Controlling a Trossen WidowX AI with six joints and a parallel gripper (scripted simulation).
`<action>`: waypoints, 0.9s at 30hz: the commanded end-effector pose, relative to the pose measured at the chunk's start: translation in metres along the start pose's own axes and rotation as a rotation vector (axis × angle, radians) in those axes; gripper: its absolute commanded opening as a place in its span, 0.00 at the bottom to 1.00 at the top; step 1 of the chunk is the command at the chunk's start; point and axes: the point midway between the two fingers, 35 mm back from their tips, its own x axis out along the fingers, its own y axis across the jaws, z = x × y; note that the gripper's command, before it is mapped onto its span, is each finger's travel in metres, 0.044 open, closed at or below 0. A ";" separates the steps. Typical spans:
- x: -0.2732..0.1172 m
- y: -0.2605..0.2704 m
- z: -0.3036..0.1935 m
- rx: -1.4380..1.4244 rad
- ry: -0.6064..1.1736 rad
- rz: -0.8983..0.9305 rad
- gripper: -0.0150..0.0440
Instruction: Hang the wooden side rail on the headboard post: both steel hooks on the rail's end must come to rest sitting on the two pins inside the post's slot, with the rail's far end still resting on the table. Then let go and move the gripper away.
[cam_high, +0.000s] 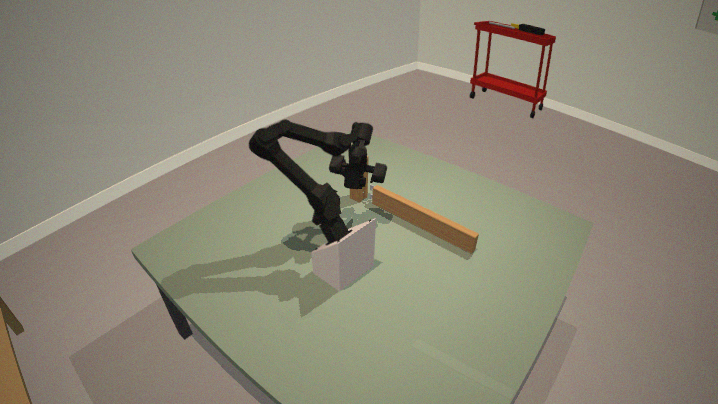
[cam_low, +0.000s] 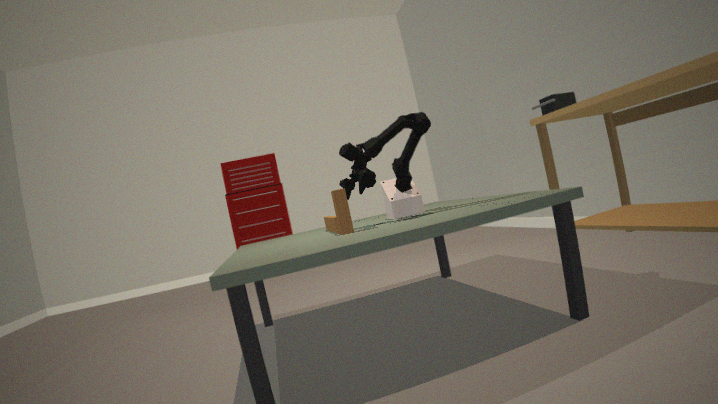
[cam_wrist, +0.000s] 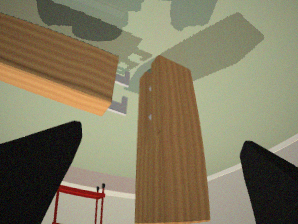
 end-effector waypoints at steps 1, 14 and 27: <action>0.001 -0.001 0.003 -0.006 -0.005 -0.012 1.00; 0.001 -0.001 0.003 -0.006 -0.005 -0.012 1.00; -0.001 0.023 -0.008 0.452 -0.025 0.093 1.00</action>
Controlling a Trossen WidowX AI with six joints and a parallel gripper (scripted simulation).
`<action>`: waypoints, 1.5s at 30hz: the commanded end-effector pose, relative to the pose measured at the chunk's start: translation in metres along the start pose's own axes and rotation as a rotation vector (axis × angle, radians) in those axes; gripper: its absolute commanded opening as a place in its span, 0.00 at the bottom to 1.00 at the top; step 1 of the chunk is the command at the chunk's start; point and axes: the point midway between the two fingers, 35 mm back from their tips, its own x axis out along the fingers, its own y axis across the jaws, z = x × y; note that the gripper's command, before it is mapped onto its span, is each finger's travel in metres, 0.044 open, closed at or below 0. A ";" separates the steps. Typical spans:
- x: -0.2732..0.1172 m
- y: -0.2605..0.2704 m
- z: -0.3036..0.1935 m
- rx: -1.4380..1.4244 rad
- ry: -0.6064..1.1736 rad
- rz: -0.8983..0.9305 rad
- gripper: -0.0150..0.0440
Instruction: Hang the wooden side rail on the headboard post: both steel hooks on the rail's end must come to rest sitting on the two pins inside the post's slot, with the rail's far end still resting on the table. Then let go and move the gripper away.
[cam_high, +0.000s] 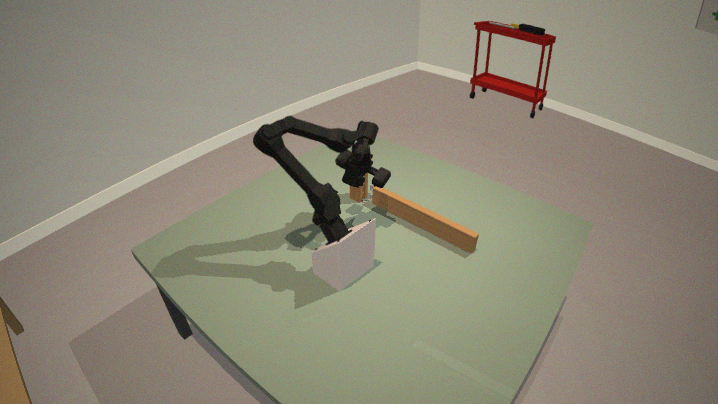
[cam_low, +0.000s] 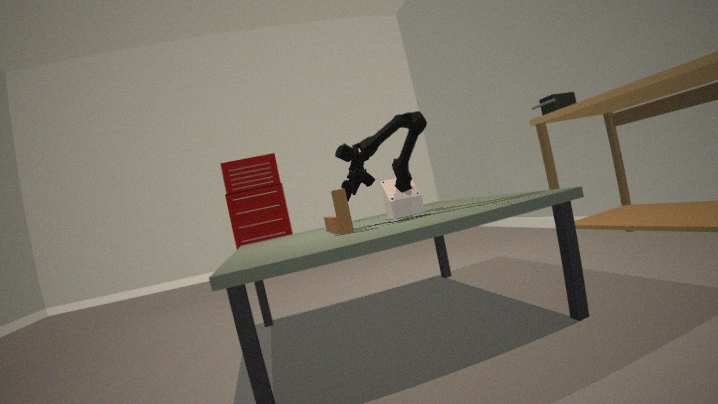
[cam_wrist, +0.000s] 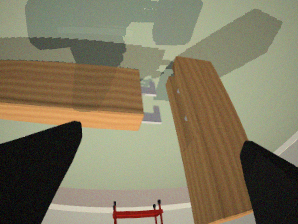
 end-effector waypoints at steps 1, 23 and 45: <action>-0.003 0.005 -0.007 0.181 0.006 0.026 1.00; -0.005 0.018 -0.030 1.690 0.011 0.139 1.00; -0.004 0.023 -0.041 3.344 0.237 0.375 1.00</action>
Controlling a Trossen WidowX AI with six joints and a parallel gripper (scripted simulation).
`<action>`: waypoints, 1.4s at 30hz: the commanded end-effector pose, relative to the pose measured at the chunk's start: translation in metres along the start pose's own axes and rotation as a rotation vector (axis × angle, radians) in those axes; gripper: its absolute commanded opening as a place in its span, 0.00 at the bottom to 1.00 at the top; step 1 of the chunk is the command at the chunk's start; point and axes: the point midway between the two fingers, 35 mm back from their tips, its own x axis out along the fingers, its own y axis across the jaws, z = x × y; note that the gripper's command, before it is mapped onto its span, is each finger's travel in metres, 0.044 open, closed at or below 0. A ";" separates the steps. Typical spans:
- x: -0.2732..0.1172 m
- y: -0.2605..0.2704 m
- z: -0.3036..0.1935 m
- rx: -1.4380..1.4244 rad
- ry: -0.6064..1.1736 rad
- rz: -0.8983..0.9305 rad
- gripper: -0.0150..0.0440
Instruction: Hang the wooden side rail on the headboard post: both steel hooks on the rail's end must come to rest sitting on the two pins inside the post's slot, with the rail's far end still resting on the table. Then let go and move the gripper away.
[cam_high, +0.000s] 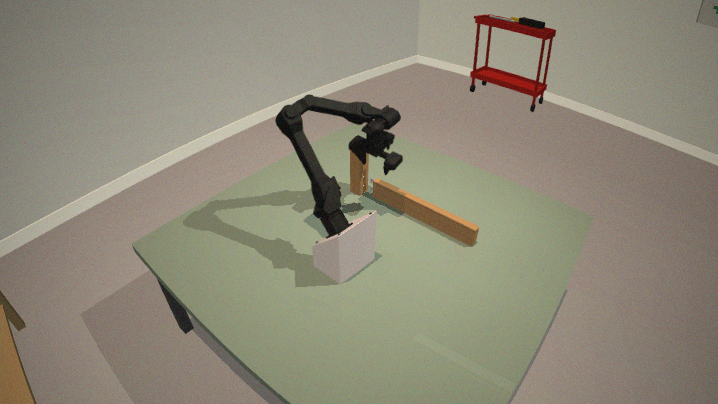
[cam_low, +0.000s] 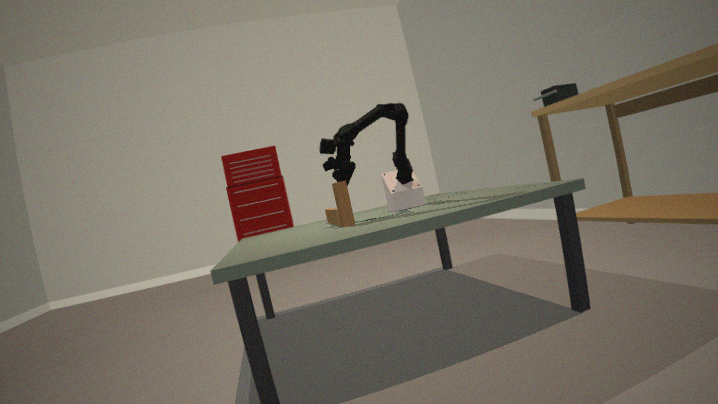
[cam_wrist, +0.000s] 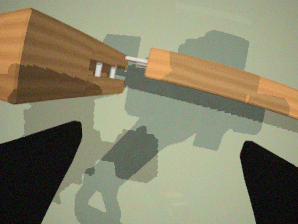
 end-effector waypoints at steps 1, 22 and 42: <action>0.000 0.000 0.003 0.264 0.026 -0.011 1.00; -0.003 0.024 0.008 1.708 0.170 -0.084 1.00; -0.006 0.036 0.010 2.249 0.222 -0.161 1.00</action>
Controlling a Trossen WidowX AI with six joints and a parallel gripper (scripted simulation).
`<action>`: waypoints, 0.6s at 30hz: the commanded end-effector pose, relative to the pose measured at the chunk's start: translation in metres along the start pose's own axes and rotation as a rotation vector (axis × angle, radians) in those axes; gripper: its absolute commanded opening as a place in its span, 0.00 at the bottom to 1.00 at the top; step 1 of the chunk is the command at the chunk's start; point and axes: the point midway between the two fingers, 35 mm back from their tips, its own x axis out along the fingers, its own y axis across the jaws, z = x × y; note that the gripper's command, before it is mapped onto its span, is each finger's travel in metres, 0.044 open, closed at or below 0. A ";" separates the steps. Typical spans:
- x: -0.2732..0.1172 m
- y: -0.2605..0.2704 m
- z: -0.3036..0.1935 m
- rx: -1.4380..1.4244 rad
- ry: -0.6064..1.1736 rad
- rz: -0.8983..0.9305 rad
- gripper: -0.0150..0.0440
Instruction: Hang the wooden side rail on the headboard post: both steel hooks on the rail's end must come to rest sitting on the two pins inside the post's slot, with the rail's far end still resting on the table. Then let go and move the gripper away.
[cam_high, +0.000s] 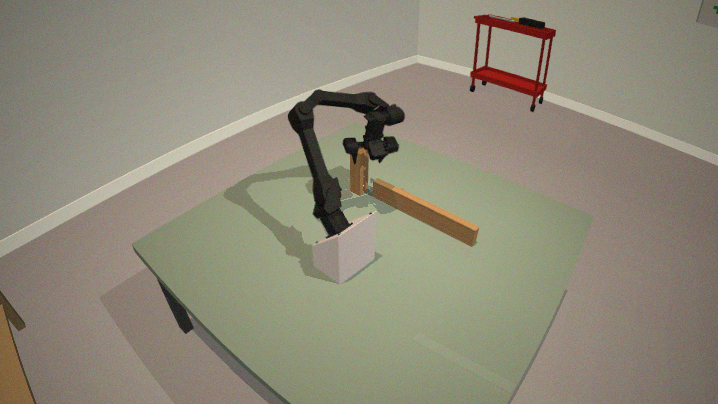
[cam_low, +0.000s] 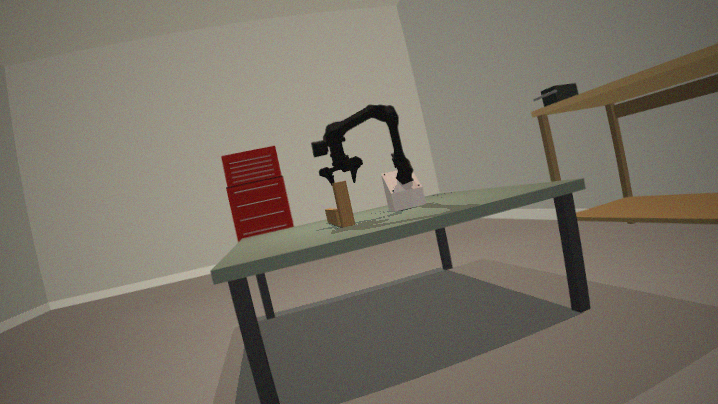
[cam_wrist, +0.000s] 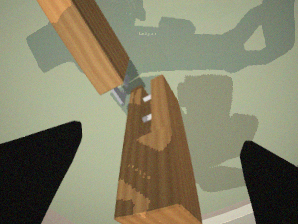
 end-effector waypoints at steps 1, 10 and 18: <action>-0.001 0.000 -0.002 0.005 0.004 -0.001 1.00; -0.001 0.000 -0.002 0.005 0.004 -0.001 1.00; 0.004 0.060 0.027 -0.404 -0.169 0.041 1.00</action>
